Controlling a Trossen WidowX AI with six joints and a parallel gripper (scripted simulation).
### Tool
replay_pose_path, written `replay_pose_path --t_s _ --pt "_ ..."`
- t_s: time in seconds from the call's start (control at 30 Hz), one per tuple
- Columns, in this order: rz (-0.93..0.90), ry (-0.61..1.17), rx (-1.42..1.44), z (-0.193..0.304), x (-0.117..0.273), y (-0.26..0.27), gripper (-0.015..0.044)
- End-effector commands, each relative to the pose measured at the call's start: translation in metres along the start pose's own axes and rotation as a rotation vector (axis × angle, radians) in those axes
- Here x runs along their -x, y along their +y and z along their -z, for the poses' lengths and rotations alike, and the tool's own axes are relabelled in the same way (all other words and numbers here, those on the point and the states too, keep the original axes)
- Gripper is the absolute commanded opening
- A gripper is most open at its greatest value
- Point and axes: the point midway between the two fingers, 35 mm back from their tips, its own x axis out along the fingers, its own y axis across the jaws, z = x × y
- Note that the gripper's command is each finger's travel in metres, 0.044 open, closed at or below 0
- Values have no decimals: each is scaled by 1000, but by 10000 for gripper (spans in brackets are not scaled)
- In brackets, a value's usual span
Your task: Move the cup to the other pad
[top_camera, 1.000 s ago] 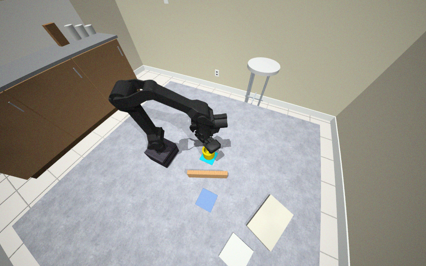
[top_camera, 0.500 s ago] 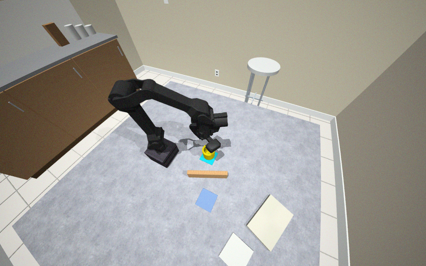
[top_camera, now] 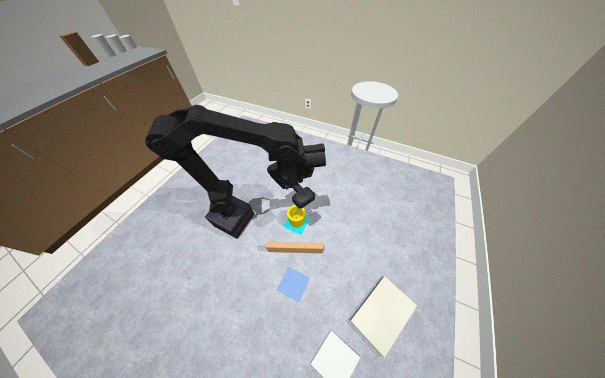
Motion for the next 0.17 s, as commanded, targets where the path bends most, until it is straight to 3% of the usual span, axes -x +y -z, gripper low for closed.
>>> replay_pose_path --t_s 0.0,0.13 --pt "0 0 0 0 0 0 440" --pt "0 0 0 0 0 0 440"
